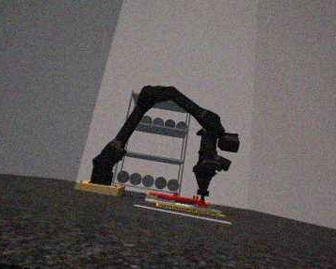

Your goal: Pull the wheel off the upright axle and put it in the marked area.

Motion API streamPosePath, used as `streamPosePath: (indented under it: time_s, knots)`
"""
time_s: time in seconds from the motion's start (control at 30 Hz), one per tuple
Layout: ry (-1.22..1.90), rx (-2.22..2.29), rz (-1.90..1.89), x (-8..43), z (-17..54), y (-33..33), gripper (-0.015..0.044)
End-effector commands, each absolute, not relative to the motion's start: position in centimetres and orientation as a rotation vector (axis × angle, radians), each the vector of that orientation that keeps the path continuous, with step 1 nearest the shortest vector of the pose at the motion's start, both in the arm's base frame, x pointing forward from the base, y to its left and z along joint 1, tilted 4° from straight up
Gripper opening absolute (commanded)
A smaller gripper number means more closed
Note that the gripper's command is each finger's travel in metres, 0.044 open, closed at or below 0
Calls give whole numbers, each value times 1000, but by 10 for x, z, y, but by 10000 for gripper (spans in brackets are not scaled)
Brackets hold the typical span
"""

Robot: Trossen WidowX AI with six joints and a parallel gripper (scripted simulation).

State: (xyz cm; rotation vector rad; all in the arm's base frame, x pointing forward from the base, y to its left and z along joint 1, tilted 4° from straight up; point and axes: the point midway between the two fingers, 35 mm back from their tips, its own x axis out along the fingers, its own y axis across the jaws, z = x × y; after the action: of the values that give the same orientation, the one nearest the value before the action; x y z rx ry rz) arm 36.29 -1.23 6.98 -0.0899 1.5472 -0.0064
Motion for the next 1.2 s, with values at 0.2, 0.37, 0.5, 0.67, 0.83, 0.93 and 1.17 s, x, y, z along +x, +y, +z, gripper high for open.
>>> streamPosePath:
  time_s: [0.2, 0.37, 0.5, 0.67, 0.83, 0.93, 1.17]
  knots:
    - [1547, -90, -5, 362, 75, -12, 0]
    - [1547, -90, -5, 362, 77, -11, 0]
    - [1547, -90, -5, 362, 78, -11, 0]
    - [1547, -90, -5, 362, 80, -11, 0]
    - [1547, -90, -5, 362, 82, -11, 0]
    - [1547, -90, -5, 362, 83, -11, 0]
    - [1547, -91, -5, 362, 85, -11, 0]
